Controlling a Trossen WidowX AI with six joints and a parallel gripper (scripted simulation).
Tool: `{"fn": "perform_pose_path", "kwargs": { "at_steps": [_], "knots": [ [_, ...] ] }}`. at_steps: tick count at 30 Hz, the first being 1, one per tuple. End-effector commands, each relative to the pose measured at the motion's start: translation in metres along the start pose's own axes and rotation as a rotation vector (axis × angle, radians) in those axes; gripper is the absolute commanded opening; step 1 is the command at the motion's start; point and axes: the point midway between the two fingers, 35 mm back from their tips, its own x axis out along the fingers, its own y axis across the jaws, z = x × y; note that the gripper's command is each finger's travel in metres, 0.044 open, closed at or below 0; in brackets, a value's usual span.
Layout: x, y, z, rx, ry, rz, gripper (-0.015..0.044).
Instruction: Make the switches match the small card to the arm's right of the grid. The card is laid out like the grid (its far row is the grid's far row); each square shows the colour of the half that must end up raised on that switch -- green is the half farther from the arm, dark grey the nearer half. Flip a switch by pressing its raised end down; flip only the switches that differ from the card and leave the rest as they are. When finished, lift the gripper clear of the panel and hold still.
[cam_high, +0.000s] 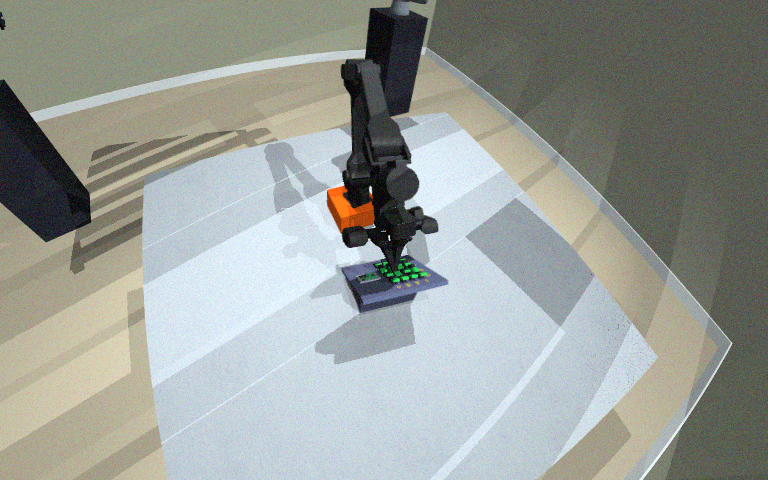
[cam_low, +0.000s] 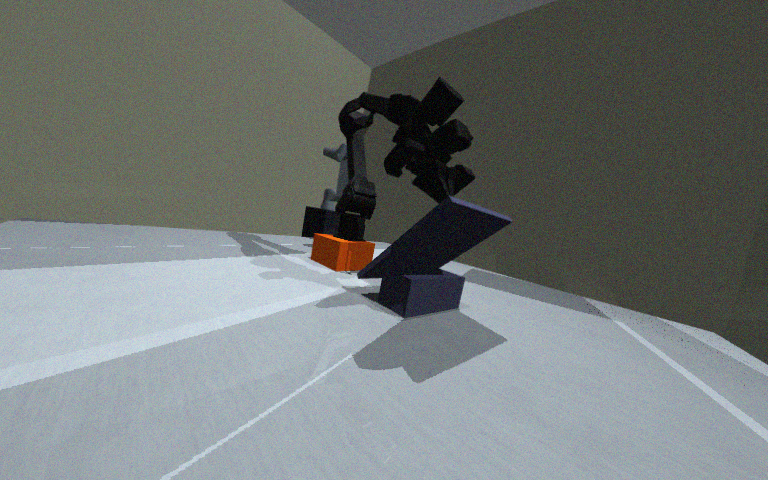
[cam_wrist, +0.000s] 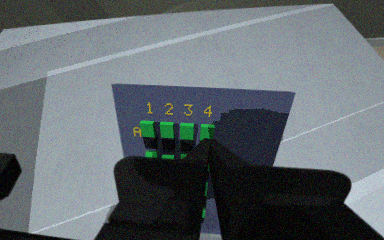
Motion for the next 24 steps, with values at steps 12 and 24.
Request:
{"fn": "perform_pose_path", "kwargs": {
  "at_steps": [12,24],
  "knots": [
    [0.015,0.000,0.002,-0.004,-0.006,0.001,0.0000],
    [0.015,0.000,0.002,-0.004,-0.006,0.001,0.0000]
  ]
}}
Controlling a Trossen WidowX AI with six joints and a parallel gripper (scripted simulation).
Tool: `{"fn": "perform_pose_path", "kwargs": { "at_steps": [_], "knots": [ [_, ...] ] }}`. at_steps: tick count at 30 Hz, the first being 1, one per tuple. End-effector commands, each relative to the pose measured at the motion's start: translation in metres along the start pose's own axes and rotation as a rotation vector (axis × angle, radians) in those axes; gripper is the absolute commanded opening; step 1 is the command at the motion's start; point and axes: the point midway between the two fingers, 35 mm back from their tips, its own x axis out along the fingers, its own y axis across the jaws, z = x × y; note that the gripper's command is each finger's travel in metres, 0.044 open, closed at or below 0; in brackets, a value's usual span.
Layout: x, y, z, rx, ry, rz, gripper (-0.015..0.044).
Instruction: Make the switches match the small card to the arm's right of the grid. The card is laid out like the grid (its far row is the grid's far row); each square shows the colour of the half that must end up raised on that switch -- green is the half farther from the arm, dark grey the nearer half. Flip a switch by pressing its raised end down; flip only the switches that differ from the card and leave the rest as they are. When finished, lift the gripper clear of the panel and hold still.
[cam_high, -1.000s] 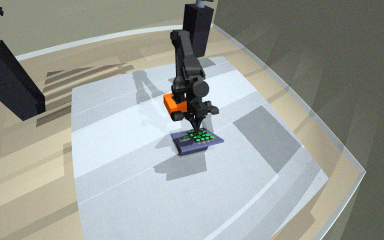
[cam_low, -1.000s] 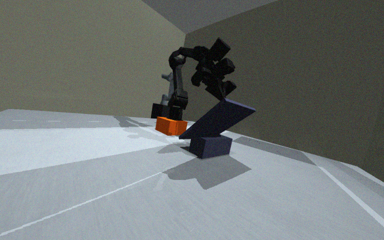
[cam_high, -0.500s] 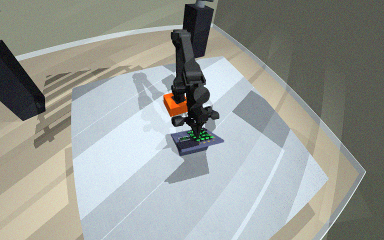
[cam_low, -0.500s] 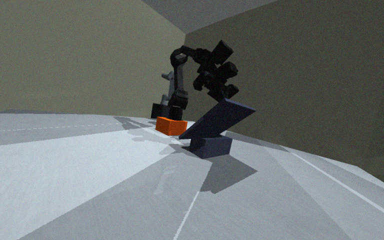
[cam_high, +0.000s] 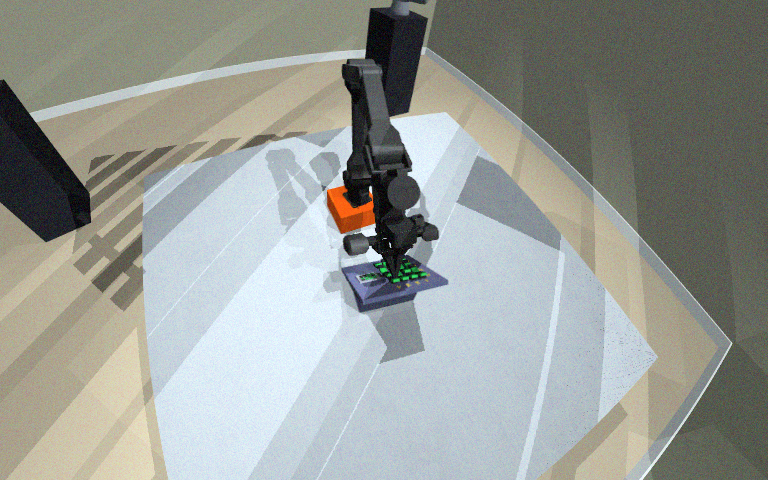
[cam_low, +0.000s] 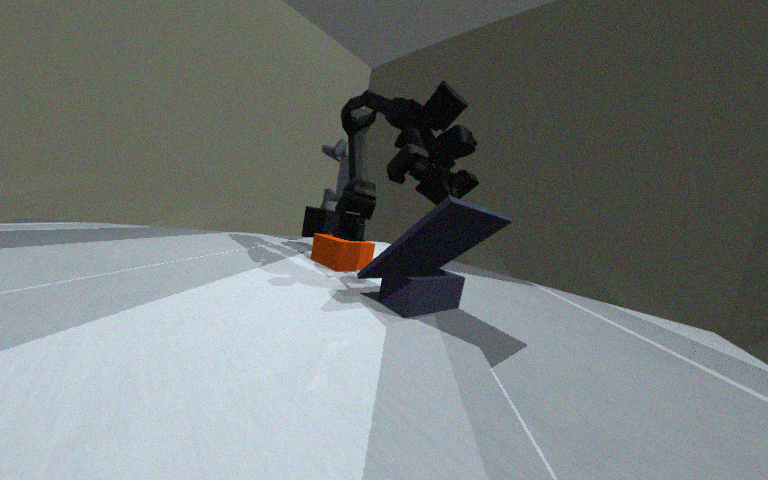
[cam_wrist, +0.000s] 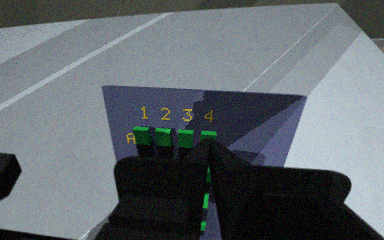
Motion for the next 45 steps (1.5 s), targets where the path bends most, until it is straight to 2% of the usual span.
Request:
{"fn": "perform_pose_path", "kwargs": {
  "at_steps": [1,45],
  "knots": [
    [0.0001,0.0000,0.0007,-0.002,-0.003,0.000,0.0000],
    [0.0053,0.0000,0.0009,-0.002,-0.004,0.000,0.0000]
  ]
}}
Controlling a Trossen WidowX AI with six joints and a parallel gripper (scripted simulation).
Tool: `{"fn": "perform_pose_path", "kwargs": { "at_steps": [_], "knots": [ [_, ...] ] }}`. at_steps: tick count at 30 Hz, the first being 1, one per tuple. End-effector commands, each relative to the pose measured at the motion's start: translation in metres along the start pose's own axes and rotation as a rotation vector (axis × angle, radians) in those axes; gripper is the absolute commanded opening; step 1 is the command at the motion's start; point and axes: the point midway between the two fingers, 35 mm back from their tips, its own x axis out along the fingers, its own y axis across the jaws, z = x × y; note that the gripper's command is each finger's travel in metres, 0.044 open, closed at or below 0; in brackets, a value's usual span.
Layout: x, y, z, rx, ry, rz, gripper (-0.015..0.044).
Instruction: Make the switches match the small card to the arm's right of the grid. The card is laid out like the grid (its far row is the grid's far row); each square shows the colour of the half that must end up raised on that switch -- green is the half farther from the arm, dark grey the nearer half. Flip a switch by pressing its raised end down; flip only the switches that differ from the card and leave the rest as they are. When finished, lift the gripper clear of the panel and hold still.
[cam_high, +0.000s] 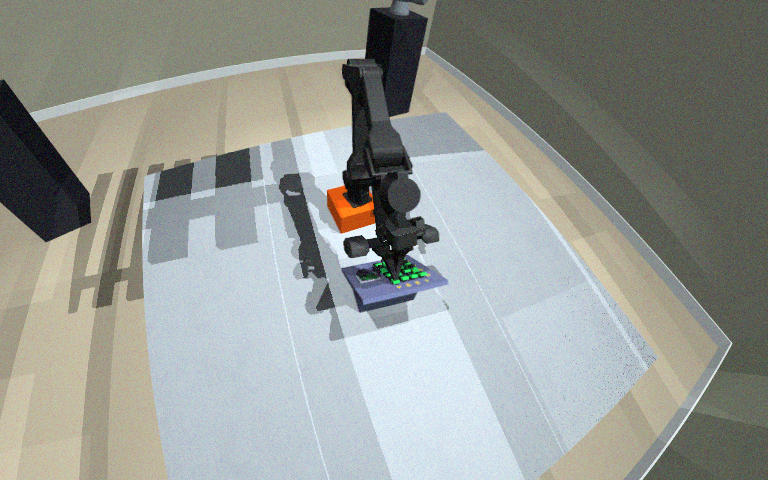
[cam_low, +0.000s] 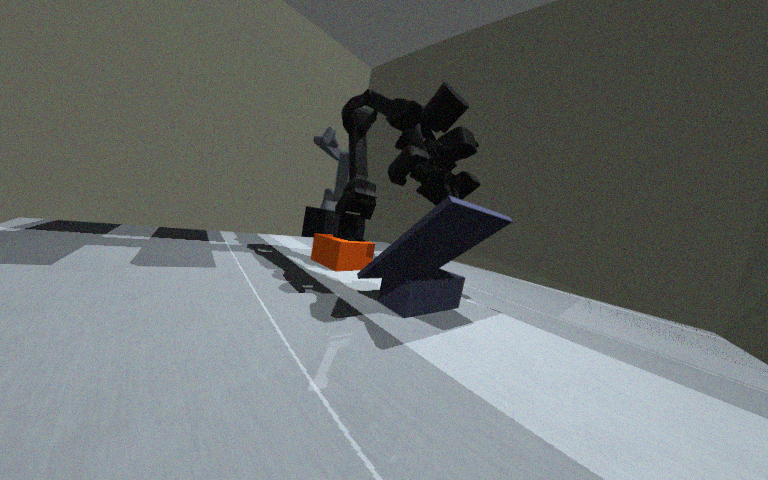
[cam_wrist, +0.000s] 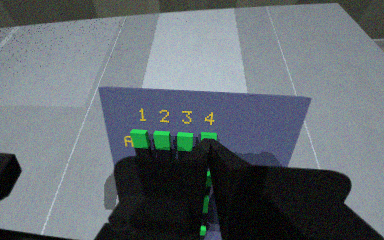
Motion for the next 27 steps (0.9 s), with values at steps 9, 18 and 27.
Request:
{"fn": "perform_pose_path", "kwargs": {
  "at_steps": [9,18,27],
  "knots": [
    [-0.031,0.000,0.001,-0.001,-0.011,0.000,0.0000],
    [-0.063,0.005,-0.006,0.000,-0.021,0.000,0.0000],
    [-0.062,0.059,-0.058,0.003,-0.017,0.004,0.0000]
  ]
}}
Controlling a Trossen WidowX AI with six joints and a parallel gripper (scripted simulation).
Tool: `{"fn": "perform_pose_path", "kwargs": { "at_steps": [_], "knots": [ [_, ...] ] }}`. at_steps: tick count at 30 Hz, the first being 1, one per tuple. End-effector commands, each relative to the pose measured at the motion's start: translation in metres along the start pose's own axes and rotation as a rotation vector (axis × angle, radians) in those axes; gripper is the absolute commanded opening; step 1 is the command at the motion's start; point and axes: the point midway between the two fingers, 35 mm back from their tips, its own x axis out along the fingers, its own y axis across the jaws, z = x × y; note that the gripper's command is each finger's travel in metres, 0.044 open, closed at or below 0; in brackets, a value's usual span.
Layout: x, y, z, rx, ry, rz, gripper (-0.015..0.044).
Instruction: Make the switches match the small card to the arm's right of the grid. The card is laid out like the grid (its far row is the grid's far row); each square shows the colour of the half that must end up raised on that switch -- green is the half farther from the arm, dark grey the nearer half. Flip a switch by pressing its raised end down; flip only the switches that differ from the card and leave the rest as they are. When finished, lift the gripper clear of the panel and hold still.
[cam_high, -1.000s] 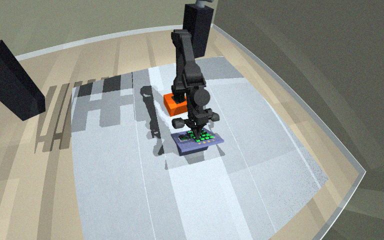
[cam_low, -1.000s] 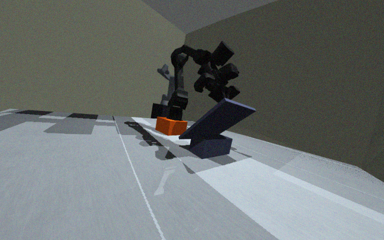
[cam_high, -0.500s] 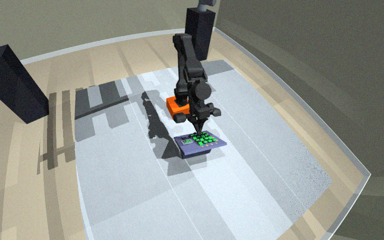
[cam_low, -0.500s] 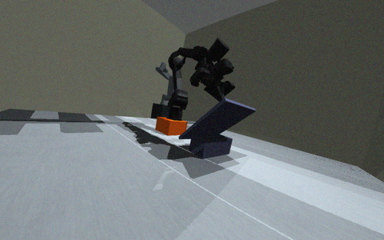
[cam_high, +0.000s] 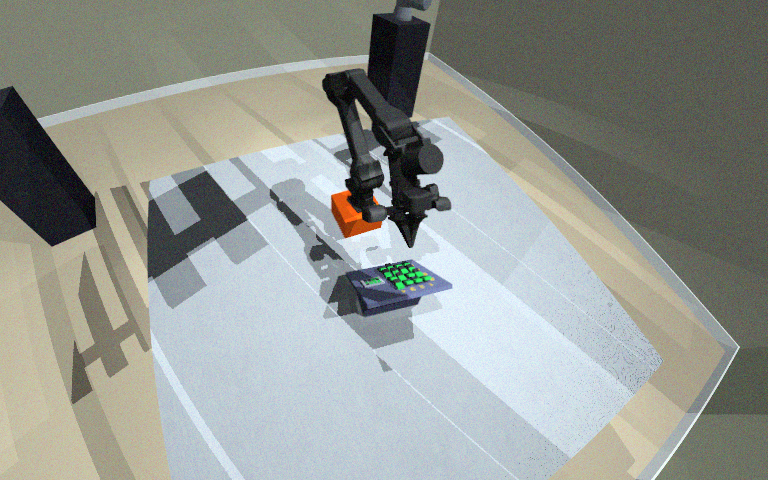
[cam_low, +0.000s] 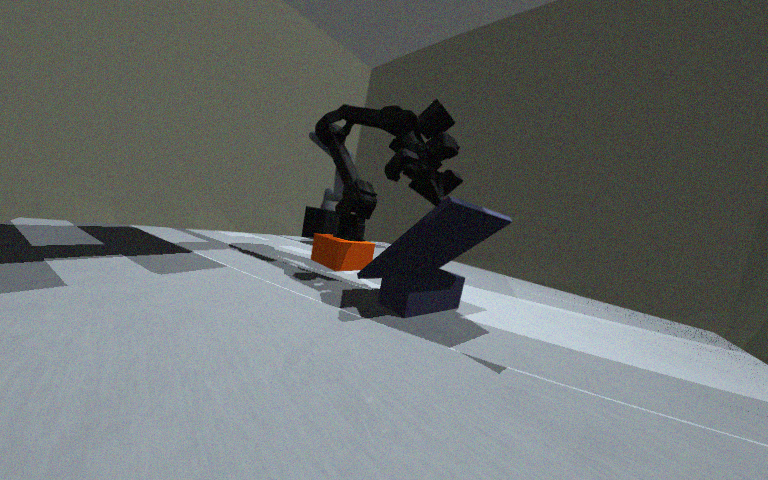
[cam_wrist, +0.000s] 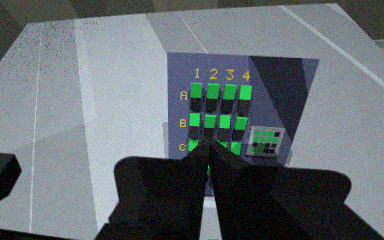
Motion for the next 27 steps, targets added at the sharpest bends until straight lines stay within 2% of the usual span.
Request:
{"fn": "perform_pose_path", "kwargs": {
  "at_steps": [1,4,8,27],
  "knots": [
    [-0.001,0.015,-0.018,0.004,-0.010,-0.002,0.0000],
    [0.001,0.015,-0.019,0.004,-0.012,-0.001,0.0000],
    [0.032,0.015,-0.019,0.004,-0.037,-0.002,0.0000],
    [0.050,0.015,-0.019,0.004,-0.040,-0.002,0.0000]
  ]
}}
